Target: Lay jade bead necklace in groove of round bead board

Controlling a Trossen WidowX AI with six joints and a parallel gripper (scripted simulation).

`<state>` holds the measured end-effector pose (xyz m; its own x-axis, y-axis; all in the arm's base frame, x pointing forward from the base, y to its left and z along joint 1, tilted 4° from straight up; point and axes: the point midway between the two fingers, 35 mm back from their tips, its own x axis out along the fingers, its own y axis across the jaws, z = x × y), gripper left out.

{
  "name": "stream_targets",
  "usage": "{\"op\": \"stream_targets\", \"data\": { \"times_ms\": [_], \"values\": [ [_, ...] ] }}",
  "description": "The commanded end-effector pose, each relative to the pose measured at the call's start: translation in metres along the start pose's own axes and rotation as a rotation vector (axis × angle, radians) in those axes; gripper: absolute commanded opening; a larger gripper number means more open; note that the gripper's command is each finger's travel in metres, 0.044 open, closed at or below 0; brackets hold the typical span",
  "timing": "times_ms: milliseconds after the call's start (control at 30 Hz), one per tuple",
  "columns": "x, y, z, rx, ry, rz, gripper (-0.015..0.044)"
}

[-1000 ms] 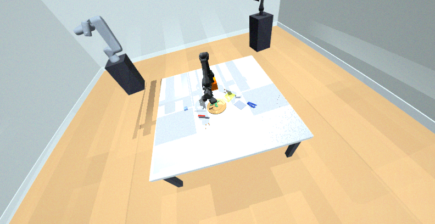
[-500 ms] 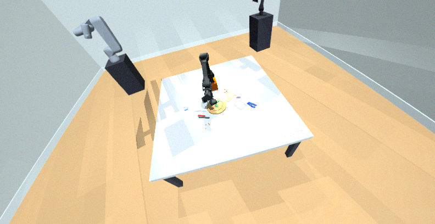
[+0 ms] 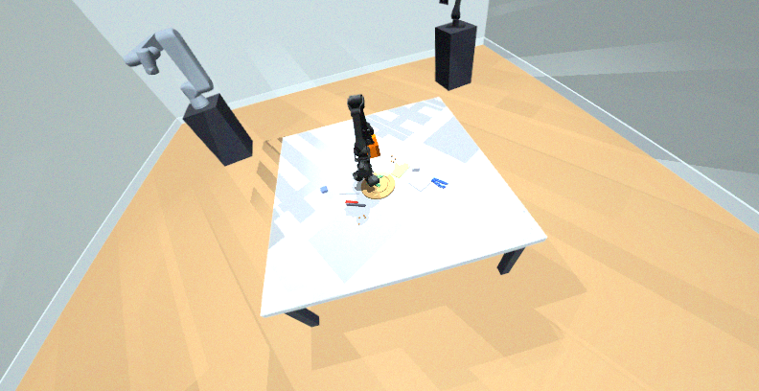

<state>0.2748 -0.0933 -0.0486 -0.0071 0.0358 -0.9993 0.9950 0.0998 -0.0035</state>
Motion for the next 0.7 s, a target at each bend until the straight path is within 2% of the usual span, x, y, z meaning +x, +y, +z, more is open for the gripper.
{"op": "stream_targets", "data": {
  "times_ms": [0,367,533,667],
  "values": [
    [0.0059,-0.0048,-0.0017,0.006,0.005,-0.017,0.0120],
    [0.0059,-0.0048,-0.0017,0.006,0.005,-0.017,0.0120],
    [0.0039,-0.0027,-0.0012,0.001,0.004,-0.009,0.0000],
    [0.0039,-0.0027,-0.0012,0.001,0.004,-0.009,0.0000]
  ]
}}
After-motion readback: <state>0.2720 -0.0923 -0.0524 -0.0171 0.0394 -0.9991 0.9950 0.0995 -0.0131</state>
